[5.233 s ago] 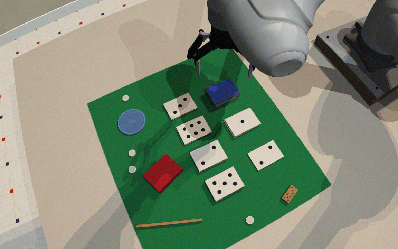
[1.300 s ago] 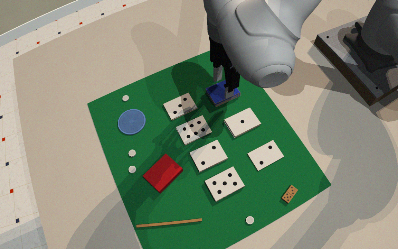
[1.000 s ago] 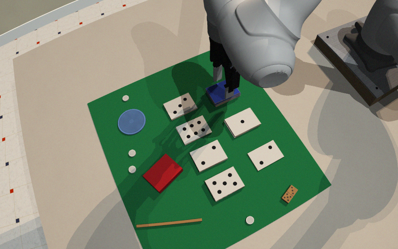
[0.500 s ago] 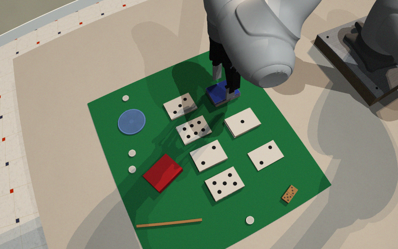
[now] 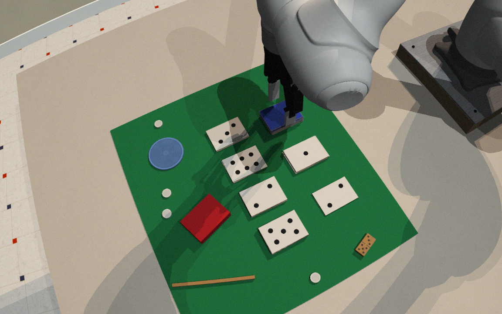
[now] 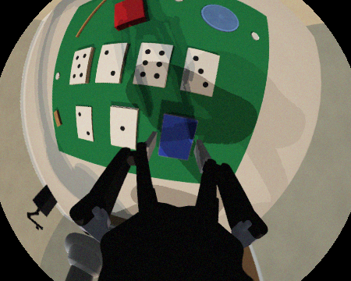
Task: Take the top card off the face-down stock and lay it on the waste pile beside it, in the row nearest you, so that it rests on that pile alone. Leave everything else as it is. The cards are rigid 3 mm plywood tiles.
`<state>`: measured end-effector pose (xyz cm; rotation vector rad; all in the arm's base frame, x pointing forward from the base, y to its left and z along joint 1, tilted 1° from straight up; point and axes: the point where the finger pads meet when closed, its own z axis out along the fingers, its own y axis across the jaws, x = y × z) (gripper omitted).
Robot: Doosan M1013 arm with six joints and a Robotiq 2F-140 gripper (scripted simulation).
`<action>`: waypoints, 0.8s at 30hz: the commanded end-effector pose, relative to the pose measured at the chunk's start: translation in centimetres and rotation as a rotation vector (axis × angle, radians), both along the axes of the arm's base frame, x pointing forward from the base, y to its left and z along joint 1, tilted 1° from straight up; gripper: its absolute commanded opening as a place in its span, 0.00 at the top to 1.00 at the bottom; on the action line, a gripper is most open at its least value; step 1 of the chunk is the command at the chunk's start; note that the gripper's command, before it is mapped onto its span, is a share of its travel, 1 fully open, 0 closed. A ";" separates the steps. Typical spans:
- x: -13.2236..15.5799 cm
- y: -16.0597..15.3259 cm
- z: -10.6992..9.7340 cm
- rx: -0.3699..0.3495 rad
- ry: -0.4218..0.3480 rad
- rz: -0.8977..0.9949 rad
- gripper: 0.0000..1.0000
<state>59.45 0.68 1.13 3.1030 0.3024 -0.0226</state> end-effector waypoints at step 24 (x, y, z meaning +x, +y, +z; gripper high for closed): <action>0.1 -0.2 -1.2 0.001 -0.002 -0.002 0.50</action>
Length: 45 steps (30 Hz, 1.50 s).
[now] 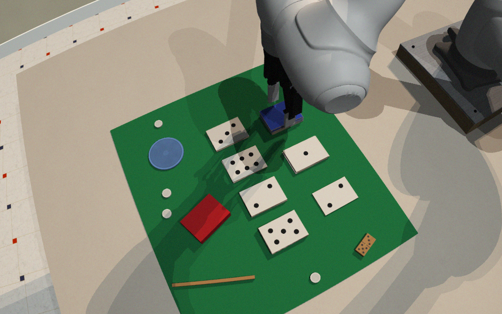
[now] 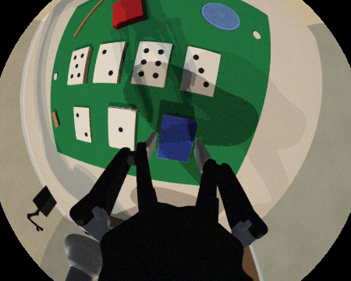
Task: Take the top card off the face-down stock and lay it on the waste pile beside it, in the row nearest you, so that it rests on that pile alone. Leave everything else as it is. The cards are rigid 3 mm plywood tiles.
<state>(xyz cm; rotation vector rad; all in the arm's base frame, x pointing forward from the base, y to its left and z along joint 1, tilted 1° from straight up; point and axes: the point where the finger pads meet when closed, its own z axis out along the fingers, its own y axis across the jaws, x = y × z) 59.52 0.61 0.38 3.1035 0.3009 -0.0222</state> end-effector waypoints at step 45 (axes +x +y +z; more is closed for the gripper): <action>0.1 -0.2 -1.1 0.001 -0.002 -0.001 0.50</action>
